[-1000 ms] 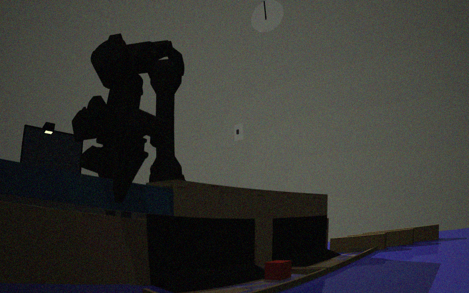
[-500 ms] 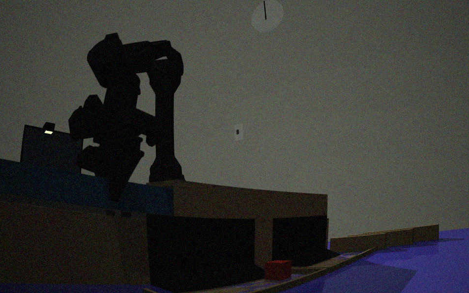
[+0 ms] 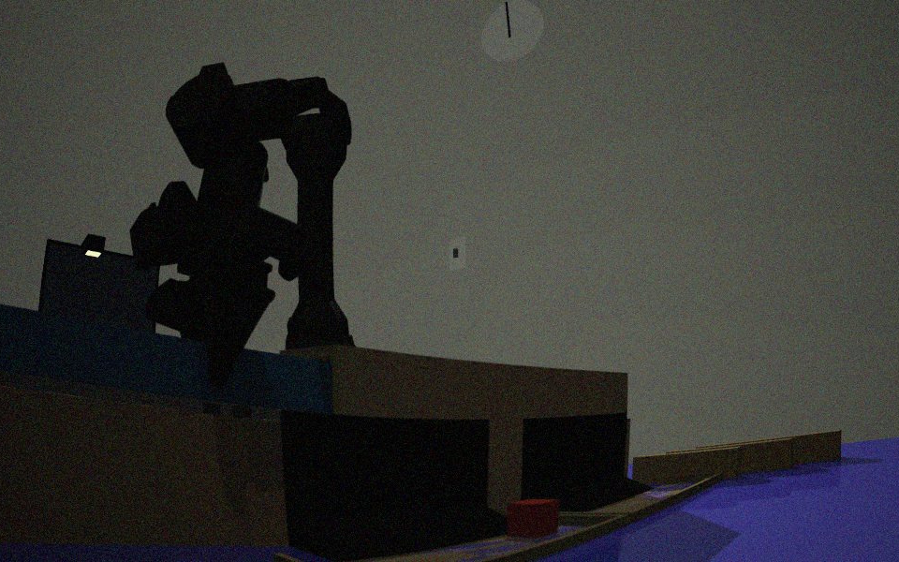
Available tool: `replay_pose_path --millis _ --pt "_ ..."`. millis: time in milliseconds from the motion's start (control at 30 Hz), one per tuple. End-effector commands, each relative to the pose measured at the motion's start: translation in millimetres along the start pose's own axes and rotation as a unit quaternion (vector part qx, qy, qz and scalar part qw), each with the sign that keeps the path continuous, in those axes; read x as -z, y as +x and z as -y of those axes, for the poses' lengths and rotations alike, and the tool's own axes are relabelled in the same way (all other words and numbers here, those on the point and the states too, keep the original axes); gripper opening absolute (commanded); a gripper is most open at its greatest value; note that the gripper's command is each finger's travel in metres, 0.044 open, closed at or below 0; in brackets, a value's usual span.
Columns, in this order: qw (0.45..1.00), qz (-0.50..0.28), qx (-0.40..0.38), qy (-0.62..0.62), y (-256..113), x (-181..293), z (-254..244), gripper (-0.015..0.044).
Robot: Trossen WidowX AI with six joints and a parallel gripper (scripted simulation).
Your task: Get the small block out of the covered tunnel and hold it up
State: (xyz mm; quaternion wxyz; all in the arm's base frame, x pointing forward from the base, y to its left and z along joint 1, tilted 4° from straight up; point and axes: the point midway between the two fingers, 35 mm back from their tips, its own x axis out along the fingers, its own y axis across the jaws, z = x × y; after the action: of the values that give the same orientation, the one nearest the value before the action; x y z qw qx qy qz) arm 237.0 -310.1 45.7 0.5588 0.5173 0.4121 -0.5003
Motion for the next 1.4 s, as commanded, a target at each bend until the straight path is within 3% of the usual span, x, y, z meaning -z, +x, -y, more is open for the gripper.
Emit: replay_pose_path --millis 0,267,567,833,1067,1367 --pt "1.000 0.017 -0.002 0.006 1 -10 1 0.0000" --pt "1.000 0.017 -0.002 0.006 1 -10 1 0.0000" --pt "1.000 0.002 0.000 0.001 -4 -1 -1 0.0236" --pt "1.000 0.015 -0.002 0.005 -36 -5 -7 0.0440" --pt "1.000 0.014 -0.003 0.006 -46 43 -9 0.0440" --pt "1.000 0.014 -0.003 0.006 -41 46 -8 0.0440"
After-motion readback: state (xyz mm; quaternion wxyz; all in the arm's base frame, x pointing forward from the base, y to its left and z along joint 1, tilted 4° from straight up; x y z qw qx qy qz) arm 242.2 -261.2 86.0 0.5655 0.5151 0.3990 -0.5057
